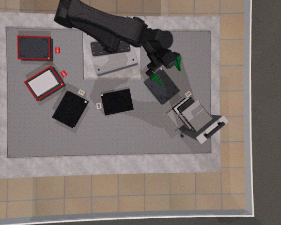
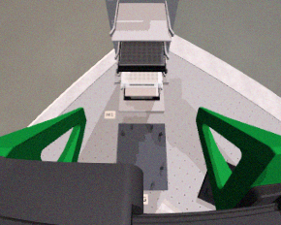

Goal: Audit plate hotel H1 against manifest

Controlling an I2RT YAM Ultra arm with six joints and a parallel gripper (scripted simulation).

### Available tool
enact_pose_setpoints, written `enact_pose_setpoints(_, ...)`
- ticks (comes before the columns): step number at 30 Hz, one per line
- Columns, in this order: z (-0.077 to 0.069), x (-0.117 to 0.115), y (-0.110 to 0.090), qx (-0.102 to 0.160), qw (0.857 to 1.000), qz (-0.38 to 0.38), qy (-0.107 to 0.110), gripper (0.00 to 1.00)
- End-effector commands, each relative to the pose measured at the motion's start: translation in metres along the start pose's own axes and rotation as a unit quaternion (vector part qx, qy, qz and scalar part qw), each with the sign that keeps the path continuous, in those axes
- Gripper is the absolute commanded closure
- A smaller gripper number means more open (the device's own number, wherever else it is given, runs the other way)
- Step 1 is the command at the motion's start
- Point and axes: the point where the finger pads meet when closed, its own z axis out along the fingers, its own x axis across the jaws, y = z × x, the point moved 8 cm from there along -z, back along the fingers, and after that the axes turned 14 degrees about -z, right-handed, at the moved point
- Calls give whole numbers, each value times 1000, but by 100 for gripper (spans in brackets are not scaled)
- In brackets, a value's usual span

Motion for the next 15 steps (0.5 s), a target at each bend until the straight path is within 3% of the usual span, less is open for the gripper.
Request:
enact_pose_setpoints(1,-2,-1,4,-6,1000,4,-2,0)
enact_pose_setpoints(7,-2,-1,4,-6,1000,4,-2,0)
enact_pose_setpoints(15,11,-1,2,-6,1000,4,-2,0)
